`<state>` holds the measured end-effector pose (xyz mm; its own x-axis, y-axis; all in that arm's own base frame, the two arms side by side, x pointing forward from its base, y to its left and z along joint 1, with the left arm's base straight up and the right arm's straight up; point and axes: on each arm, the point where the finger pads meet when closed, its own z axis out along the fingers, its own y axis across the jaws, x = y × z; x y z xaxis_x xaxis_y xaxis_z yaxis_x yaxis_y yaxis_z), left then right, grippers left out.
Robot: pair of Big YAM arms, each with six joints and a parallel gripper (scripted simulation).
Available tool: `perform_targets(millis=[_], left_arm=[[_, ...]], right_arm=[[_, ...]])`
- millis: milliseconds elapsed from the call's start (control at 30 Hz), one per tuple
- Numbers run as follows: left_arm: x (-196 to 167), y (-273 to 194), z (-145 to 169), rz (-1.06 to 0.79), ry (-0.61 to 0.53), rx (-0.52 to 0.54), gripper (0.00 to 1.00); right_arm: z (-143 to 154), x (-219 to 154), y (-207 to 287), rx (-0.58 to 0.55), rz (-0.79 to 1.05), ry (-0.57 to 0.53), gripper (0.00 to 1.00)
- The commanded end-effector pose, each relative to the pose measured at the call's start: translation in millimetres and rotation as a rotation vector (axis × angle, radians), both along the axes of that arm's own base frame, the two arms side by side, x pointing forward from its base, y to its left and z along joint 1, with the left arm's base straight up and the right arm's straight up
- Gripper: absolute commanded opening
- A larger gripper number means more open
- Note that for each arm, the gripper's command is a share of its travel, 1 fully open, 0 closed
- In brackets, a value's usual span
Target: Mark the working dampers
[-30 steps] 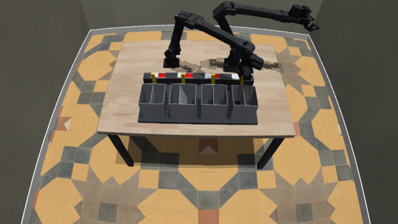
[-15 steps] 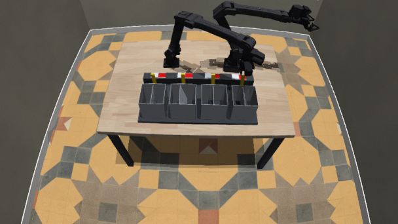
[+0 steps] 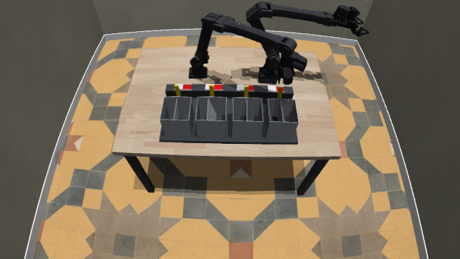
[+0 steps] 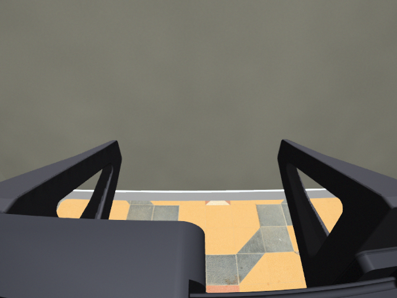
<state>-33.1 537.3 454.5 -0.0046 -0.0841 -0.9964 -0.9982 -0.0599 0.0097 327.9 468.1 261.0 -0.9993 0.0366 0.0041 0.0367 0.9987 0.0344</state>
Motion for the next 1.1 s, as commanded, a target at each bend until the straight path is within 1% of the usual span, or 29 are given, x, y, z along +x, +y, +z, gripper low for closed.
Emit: perform_targets(millis=[0, 33, 67, 100, 167, 233, 400, 500, 533, 567, 600, 633, 800, 833, 867, 900, 933, 967, 1067], left_arm=[[4.5, 6.8, 46.0, -0.007, -0.005, 0.084, 1.00], [4.5, 6.8, 46.0, -0.007, -0.005, 0.084, 1.00], [4.5, 6.8, 46.0, -0.007, -0.005, 0.084, 1.00], [4.5, 6.8, 46.0, -0.007, -0.005, 0.084, 1.00], [4.5, 6.8, 46.0, -0.007, -0.005, 0.084, 1.00], [4.5, 6.8, 46.0, -0.007, -0.005, 0.084, 1.00], [4.5, 6.8, 46.0, -0.007, -0.005, 0.084, 1.00], [4.5, 6.8, 46.0, -0.007, -0.005, 0.084, 1.00], [4.5, 6.8, 46.0, -0.007, -0.005, 0.084, 1.00], [4.5, 6.8, 46.0, -0.007, -0.005, 0.084, 1.00], [4.5, 6.8, 46.0, -0.007, -0.005, 0.084, 1.00], [4.5, 6.8, 46.0, -0.007, -0.005, 0.084, 1.00], [4.5, 6.8, 46.0, -0.007, -0.005, 0.084, 1.00], [4.5, 6.8, 46.0, -0.007, -0.005, 0.084, 1.00], [4.5, 6.8, 46.0, -0.007, -0.005, 0.084, 1.00], [4.5, 6.8, 46.0, -0.007, -0.005, 0.084, 1.00], [4.5, 6.8, 46.0, -0.007, -0.005, 0.084, 1.00], [4.5, 6.8, 46.0, -0.007, -0.005, 0.084, 1.00], [4.5, 6.8, 46.0, -0.007, -0.005, 0.084, 1.00]], right_arm=[[11.2, 4.0, 7.5, 0.021, 0.009, -0.020, 0.36], [11.4, 4.0, 7.5, 0.021, 0.009, -0.021, 0.36], [14.4, 13.7, 9.6, 0.031, 0.007, -0.029, 0.36], [10.7, 25.3, 6.5, 0.022, 0.002, -0.027, 0.36], [-3.0, 63.5, 5.4, 0.009, 0.002, -0.028, 0.36], [-6.8, 75.3, 5.8, 0.005, 0.002, -0.028, 0.36], [-24.7, 123.3, 3.9, -0.012, 0.000, -0.028, 0.36], [-25.5, 125.3, 3.8, -0.013, 0.000, -0.028, 0.36], [-25.6, 114.2, 14.3, -0.010, 0.023, -0.025, 0.36], [-25.6, 114.2, 14.4, -0.009, 0.023, -0.025, 0.36], [-6.9, 111.9, 11.9, 0.013, 0.023, -0.045, 0.36], [5.1, 110.2, 10.1, 0.027, 0.022, -0.058, 0.36], [4.4, 110.4, 10.1, 0.025, 0.018, -0.058, 0.36], [-14.8, 113.0, 12.9, 0.003, 0.018, -0.037, 0.36], [-21.9, 117.2, 10.7, -0.005, 0.011, -0.029, 0.36], [-22.6, 121.0, 7.3, -0.006, 0.003, -0.029, 0.36], [-40.2, 116.4, -0.9, -0.040, 0.000, 0.003, 0.36], [-44.4, 114.9, -2.7, -0.048, 0.000, 0.011, 0.36], [-44.4, 115.0, -1.2, -0.045, 0.001, 0.008, 0.36]])
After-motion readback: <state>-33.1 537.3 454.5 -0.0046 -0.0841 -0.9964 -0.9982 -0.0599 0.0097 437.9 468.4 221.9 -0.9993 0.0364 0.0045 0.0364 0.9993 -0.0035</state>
